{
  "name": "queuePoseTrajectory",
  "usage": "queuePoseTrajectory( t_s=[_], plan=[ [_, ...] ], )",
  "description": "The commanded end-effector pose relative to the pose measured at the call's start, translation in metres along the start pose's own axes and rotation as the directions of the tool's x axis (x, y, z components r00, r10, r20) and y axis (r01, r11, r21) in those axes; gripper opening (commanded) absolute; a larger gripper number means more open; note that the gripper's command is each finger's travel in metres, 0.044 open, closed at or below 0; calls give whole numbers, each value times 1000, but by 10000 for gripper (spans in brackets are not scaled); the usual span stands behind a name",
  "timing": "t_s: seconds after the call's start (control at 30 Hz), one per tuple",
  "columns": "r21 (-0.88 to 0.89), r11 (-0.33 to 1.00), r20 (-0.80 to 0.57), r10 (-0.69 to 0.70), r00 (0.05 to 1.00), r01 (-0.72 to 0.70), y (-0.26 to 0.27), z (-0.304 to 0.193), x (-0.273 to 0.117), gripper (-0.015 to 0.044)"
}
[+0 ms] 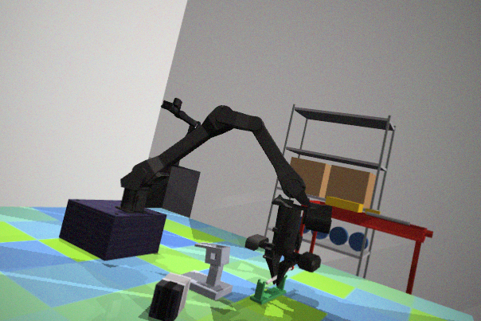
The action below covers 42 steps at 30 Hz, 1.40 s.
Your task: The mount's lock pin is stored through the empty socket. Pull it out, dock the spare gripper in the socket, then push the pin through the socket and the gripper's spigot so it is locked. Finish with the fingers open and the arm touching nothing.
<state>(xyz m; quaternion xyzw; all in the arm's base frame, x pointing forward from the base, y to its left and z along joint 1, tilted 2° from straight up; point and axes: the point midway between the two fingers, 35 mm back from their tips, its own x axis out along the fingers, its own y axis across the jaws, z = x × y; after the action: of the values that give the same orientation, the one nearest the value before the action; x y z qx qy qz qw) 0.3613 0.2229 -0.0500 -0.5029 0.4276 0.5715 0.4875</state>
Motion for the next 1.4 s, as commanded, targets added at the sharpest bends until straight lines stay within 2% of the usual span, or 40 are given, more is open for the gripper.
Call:
queuePoseTrajectory(
  t_s=[0.0,0.43,0.73,1.37],
  plan=[
    [-1,1000,1,-4,1000,4,-1,1,-10,0],
    [2,1000,-5,14,1000,-14,4,2,-27,0],
    [3,1000,-8,20,1000,-20,5,0,-21,0],
    [11,1000,-13,19,1000,-18,-2,-53,-44,0]
  ],
)
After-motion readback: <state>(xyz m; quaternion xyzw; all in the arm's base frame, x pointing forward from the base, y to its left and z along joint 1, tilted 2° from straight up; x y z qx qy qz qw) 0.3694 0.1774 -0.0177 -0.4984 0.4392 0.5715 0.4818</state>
